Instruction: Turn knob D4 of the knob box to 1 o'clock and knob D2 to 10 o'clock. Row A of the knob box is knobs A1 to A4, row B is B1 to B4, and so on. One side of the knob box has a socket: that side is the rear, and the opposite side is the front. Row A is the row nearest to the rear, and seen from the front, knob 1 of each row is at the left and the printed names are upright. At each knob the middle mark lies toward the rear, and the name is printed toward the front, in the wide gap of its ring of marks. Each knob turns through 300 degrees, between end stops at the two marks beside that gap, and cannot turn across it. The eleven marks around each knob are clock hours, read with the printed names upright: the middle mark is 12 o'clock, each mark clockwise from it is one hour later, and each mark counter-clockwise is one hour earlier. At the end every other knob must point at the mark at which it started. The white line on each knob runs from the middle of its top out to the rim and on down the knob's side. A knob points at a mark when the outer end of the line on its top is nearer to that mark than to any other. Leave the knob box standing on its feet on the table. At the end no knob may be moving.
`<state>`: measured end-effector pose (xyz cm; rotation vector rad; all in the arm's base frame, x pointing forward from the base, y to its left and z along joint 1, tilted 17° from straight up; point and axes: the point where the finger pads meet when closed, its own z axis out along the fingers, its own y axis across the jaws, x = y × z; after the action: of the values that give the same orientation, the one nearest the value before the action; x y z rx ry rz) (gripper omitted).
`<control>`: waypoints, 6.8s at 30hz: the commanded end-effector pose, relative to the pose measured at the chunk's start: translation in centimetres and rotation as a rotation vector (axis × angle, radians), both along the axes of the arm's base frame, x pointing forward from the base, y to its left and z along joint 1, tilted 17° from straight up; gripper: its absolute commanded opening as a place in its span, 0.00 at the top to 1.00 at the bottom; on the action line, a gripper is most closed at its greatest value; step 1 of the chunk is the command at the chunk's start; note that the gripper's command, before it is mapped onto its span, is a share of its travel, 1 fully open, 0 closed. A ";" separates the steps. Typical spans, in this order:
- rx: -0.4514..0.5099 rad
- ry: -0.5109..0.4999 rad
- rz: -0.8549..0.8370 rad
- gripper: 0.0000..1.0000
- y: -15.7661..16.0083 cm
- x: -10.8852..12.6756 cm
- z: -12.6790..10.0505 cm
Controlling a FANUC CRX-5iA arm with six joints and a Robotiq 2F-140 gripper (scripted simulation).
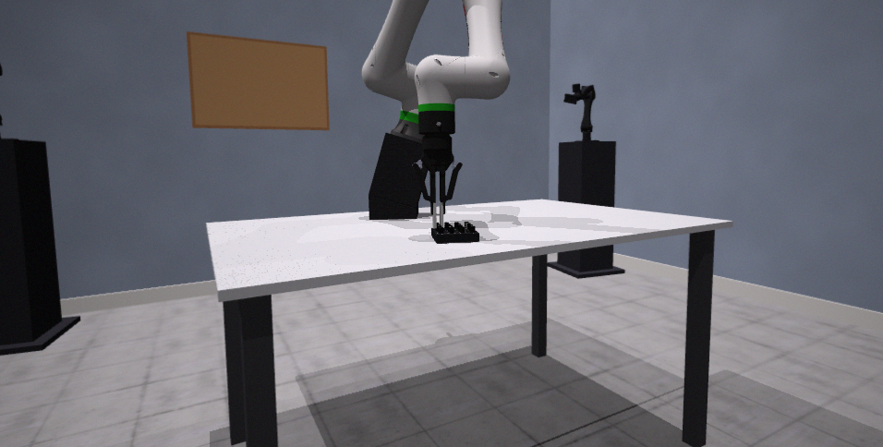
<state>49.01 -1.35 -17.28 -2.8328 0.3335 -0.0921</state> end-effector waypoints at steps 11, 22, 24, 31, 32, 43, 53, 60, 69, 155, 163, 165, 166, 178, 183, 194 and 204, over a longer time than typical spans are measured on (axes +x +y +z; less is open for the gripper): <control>-0.006 -0.018 0.062 0.95 0.0 0.0 0.0; -0.021 -0.059 0.205 0.95 0.0 0.0 0.0; -0.022 -0.064 0.222 0.95 0.0 0.0 0.0; -0.034 -0.097 0.337 0.95 0.0 0.0 0.0; -0.036 -0.103 0.358 0.95 0.0 0.0 0.0; -0.057 -0.163 0.567 0.95 0.0 0.0 0.0; -0.083 -0.236 0.822 0.95 0.0 0.0 0.0; -0.096 -0.273 0.950 0.95 0.0 0.0 0.0; -0.117 -0.334 1.166 0.95 0.0 0.0 0.0; -0.158 -0.452 1.577 0.88 -0.2 0.0 0.6; -0.158 -0.452 1.577 0.88 -0.6 -0.2 2.1; -0.158 -0.452 1.577 0.88 -0.8 -0.2 2.6; -0.158 -0.452 1.577 0.88 -0.8 -0.3 2.9; -0.158 -0.452 1.577 0.88 -1.1 -0.4 3.6; -0.158 -0.452 1.577 0.88 -1.1 -0.4 3.6; -0.142 -0.404 1.409 0.88 -1.1 -0.4 3.8; -0.109 -0.313 1.090 0.88 -1.2 -0.4 4.2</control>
<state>48.60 -2.49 -13.24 -2.5414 -1.4358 -0.3437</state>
